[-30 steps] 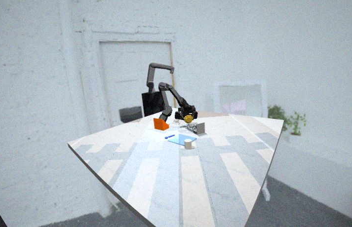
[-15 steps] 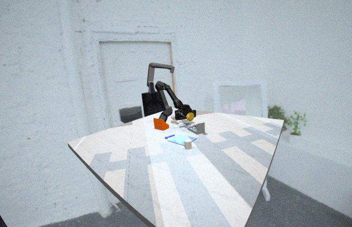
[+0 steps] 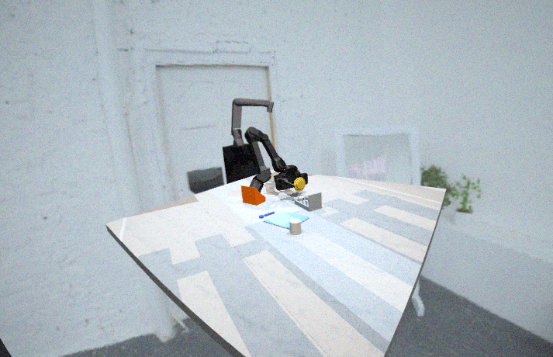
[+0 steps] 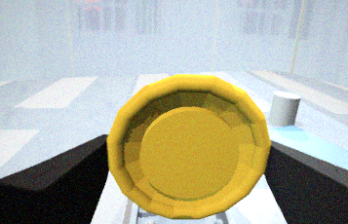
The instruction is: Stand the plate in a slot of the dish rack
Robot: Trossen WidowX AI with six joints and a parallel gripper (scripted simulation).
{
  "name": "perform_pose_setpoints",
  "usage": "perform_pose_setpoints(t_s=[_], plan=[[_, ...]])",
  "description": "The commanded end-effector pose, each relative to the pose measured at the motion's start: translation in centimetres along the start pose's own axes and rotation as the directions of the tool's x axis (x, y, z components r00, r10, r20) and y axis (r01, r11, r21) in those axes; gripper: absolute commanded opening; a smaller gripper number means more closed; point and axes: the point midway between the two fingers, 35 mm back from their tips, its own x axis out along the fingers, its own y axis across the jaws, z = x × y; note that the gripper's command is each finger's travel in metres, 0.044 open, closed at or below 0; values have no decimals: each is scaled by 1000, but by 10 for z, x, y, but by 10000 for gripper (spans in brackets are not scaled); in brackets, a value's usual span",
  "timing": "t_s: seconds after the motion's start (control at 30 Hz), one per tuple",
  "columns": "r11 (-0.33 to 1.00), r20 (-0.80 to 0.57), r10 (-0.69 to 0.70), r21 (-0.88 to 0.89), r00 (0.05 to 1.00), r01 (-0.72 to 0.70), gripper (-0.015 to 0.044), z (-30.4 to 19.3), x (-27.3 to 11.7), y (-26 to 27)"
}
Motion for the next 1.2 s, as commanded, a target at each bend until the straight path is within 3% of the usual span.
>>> perform_pose_setpoints(t_s=[0.0,1.17], plan=[[1000,4,-4,-7,1000,4,0,-5,3,-1],[1000,10,5,21,1000,-5,0,-43,36,-5]])
